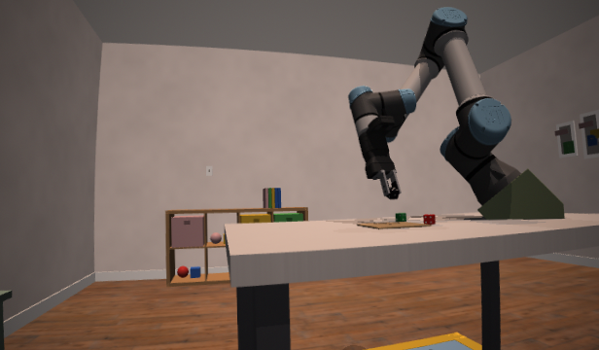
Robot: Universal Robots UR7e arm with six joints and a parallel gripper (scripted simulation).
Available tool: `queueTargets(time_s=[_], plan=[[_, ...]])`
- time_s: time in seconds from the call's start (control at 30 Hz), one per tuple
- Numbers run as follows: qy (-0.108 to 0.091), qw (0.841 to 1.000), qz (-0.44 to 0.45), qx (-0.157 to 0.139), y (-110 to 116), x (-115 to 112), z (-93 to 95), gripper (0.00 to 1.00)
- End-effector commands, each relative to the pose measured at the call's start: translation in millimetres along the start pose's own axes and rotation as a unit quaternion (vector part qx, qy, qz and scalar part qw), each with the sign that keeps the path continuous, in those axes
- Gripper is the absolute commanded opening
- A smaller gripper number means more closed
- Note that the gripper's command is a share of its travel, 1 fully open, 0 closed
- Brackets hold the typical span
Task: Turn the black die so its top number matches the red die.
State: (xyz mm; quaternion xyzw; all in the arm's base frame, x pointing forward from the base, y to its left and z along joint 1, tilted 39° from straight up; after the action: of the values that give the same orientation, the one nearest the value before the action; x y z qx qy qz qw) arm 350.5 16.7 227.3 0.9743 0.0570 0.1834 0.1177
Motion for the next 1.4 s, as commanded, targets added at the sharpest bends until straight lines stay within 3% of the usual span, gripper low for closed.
queueTargets(time_s=[0.0,0.37,0.87,1.13,1.37], plan=[[0.001,1.000,-0.001,0.017,2.5,-0.6,0.5,0.49],[0.018,0.997,0.001,0.077,11.8,-0.9,-0.9,0.49],[0.023,0.996,0.001,0.092,14.2,-0.7,-1.4,0.49],[0.021,0.992,-0.003,0.121,17.3,-2.3,1.6,0.49],[0.029,0.983,-0.004,0.179,25.1,-3.8,4.4,0.49]])
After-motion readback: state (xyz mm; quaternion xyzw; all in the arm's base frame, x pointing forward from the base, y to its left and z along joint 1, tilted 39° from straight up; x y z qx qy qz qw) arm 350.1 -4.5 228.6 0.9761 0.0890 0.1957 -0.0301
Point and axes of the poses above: the point where the finger pads meet when closed, its own z axis out along the fingers, its own x axis across the jaws, y = z × x, the point moved 6 cm from there along -z, back along the fingers, and after that the axes turned 9 degrees about -z, right-handed, at the moved point
